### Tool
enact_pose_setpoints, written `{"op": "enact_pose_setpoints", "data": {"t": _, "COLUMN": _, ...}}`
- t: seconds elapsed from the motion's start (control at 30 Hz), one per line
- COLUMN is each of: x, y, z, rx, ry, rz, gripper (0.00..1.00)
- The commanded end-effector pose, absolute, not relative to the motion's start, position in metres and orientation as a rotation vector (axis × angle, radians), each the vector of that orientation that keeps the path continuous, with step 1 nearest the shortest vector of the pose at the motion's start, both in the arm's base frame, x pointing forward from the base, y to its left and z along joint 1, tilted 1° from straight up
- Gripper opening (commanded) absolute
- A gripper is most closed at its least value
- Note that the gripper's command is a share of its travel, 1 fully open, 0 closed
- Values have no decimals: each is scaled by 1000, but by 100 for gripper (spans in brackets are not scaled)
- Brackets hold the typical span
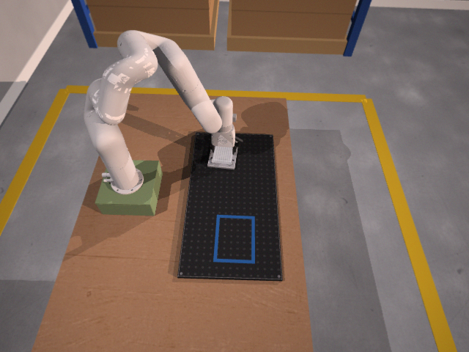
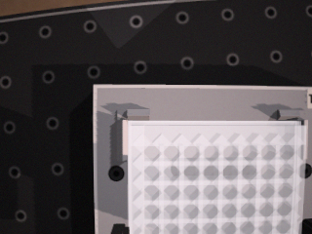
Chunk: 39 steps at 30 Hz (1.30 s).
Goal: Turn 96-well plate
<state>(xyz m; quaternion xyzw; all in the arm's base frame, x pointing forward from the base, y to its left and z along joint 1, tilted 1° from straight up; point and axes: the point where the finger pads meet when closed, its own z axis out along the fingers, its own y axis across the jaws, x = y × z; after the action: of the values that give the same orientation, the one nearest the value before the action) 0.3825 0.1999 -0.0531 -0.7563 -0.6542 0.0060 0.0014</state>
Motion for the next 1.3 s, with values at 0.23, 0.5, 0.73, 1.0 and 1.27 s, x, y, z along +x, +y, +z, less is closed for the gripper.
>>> {"op": "enact_pose_setpoints", "data": {"t": 0.23, "x": 384, "y": 201, "z": -51, "rx": -2371, "ry": -2051, "rz": 12, "gripper": 0}}
{"op": "enact_pose_setpoints", "data": {"t": 0.5, "x": 384, "y": 201, "z": -51, "rx": -2371, "ry": -2051, "rz": 12, "gripper": 0}}
{"op": "enact_pose_setpoints", "data": {"t": 0.73, "x": 384, "y": 201, "z": -51, "rx": -2371, "ry": -2051, "rz": 12, "gripper": 0}}
{"op": "enact_pose_setpoints", "data": {"t": 1.0, "x": 384, "y": 201, "z": -51, "rx": -2371, "ry": -2051, "rz": 12, "gripper": 0}}
{"op": "enact_pose_setpoints", "data": {"t": 1.27, "x": 384, "y": 201, "z": -51, "rx": -2371, "ry": -2051, "rz": 12, "gripper": 0}}
